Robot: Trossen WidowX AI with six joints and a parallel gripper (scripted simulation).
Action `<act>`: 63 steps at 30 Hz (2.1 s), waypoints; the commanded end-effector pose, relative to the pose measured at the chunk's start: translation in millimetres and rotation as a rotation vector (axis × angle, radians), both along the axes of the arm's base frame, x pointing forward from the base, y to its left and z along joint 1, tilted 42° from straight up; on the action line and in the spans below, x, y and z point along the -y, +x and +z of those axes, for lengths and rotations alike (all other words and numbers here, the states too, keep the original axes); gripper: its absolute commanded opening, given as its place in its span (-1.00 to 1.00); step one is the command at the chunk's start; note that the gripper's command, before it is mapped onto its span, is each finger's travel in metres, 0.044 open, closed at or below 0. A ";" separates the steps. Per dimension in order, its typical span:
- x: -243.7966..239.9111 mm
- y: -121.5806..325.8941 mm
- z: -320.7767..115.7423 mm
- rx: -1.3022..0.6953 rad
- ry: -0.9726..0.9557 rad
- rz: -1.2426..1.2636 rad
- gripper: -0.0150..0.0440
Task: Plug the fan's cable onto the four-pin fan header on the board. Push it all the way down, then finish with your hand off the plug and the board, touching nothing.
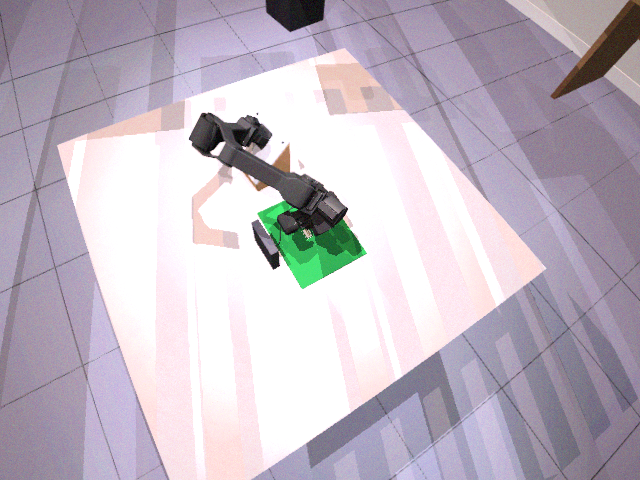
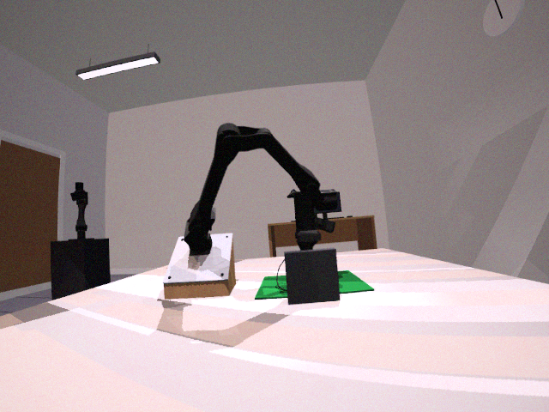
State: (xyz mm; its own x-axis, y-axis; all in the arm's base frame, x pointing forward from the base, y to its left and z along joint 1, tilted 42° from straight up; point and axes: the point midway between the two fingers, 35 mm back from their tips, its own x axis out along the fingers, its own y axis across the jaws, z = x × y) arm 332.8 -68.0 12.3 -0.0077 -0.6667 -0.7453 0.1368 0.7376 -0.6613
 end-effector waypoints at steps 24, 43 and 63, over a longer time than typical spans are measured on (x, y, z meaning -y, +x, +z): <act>16.2 9.1 -12.8 0.005 -0.005 0.003 -0.49; 15.3 5.2 -13.6 0.001 -0.005 0.007 -0.49; 16.7 8.7 -12.7 0.004 -0.005 0.003 -0.49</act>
State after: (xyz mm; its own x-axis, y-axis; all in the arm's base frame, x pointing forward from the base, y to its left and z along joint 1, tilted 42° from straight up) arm 340.4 -83.7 -1.6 -0.0039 -0.6659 -0.7461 0.1404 0.7383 -0.6597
